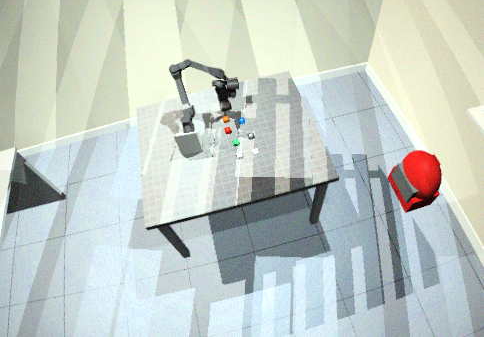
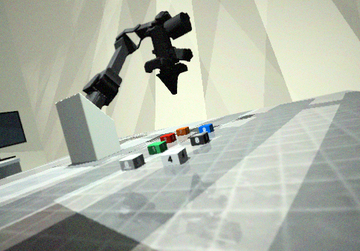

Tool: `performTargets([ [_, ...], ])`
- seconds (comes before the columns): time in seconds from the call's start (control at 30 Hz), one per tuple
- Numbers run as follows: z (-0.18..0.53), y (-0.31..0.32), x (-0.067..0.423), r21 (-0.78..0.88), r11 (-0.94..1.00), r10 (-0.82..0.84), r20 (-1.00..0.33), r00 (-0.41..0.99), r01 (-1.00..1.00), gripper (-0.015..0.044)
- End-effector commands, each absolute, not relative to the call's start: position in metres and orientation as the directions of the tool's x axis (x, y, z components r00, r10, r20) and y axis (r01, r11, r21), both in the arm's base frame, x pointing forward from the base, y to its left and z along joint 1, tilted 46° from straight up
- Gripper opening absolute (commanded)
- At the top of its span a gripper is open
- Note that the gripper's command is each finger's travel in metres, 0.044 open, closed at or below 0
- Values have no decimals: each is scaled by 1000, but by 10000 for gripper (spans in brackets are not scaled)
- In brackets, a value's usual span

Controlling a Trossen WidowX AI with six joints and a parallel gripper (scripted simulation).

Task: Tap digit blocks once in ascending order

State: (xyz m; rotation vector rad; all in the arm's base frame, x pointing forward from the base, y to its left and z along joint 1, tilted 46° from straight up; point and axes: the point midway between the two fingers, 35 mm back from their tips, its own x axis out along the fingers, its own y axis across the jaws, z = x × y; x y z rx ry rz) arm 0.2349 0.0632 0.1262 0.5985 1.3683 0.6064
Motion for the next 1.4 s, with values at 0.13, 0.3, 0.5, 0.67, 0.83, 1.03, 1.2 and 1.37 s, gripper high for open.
performTargets([
  [0.13, 125, 81, 223, 713, 700, 713, -695, 94, -32, 20],
  [0.3, 82, 127, 229, 715, 698, 715, -693, 95, -33, 20],
  [0.5, 77, 134, 228, 718, 695, 717, -690, 95, -33, 20],
  [0.67, 73, 138, 229, 718, 696, 717, -691, 95, -33, 20],
  [0.83, 67, 143, 230, 718, 696, 717, -691, 95, -33, 20],
  [1.03, 61, 150, 231, 718, 695, 717, -690, 95, -33, 20],
  [1.2, 56, 155, 231, 719, 694, 718, -689, 95, -33, 20],
  [1.37, 60, 153, 232, 722, 691, 722, -686, 97, -37, 20],
])
